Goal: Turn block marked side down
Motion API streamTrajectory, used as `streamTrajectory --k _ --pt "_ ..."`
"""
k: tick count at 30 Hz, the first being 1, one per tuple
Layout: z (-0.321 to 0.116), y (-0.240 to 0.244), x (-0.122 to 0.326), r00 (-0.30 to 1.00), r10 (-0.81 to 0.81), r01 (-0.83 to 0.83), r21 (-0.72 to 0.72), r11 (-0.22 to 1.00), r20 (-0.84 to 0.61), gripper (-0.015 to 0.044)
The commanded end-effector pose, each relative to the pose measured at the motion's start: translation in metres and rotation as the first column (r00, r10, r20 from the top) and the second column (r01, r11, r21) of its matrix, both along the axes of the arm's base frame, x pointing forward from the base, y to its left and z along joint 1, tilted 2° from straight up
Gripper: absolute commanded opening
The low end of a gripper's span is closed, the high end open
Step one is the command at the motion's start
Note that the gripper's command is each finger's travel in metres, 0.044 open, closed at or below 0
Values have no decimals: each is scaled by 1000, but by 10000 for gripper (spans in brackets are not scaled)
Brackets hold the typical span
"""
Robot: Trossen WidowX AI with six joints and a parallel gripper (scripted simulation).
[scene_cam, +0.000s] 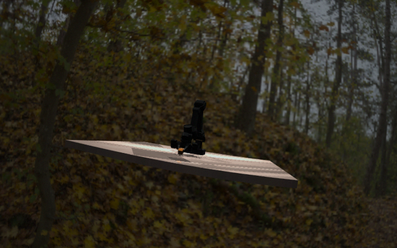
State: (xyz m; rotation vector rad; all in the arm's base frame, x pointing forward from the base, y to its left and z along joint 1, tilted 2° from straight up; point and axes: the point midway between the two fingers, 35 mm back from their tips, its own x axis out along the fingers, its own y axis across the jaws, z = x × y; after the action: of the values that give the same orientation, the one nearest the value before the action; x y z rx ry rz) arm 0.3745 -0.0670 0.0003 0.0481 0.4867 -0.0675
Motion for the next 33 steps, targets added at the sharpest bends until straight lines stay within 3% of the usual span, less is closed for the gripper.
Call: streamTrajectory --k 1,7,24,33 --pt "-2 1 -2 1000 0 0 7 1000 0 0" --pt "-2 1 -2 1000 0 0 7 1000 0 0" --pt "-2 1 -2 1000 0 0 7 1000 0 440" --pt "-2 1 -2 1000 0 0 7 1000 0 440"
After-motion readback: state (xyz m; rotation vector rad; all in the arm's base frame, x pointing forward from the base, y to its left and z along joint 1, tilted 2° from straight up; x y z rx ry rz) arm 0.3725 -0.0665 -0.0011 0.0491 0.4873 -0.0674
